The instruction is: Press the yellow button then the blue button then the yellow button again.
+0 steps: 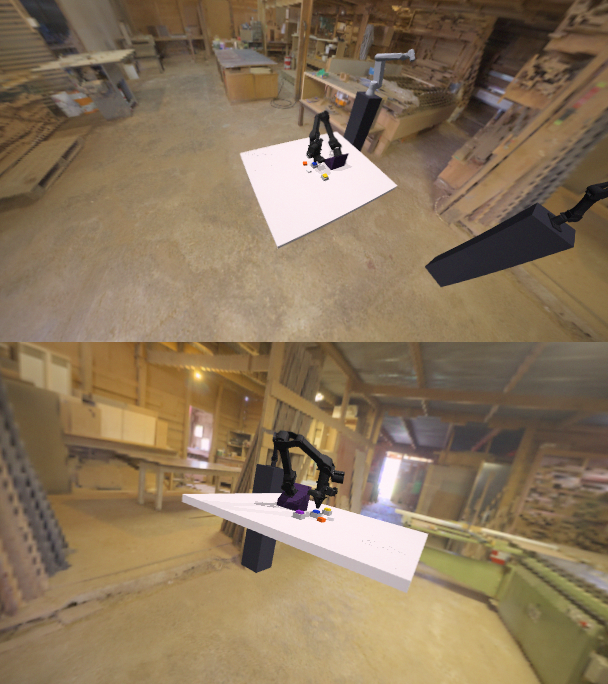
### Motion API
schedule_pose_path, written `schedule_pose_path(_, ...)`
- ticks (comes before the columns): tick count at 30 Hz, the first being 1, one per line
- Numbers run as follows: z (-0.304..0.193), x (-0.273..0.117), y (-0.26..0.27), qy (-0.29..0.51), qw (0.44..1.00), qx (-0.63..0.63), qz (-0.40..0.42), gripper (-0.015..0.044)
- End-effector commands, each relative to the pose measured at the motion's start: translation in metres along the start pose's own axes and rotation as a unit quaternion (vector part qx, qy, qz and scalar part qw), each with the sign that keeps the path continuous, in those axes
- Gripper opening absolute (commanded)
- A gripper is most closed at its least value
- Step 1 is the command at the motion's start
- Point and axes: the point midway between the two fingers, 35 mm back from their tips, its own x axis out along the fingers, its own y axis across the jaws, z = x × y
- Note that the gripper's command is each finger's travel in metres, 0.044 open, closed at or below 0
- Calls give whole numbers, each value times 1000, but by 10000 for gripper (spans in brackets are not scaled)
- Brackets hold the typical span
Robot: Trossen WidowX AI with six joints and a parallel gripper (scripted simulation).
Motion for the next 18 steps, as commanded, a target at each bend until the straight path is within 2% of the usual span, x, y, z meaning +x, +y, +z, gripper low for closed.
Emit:
schedule_pose_path(1,-2,8,-1,2,1000,-4,-4,20)
schedule_pose_path(18,-2,18,-1,2,1000,-4,-5,20)
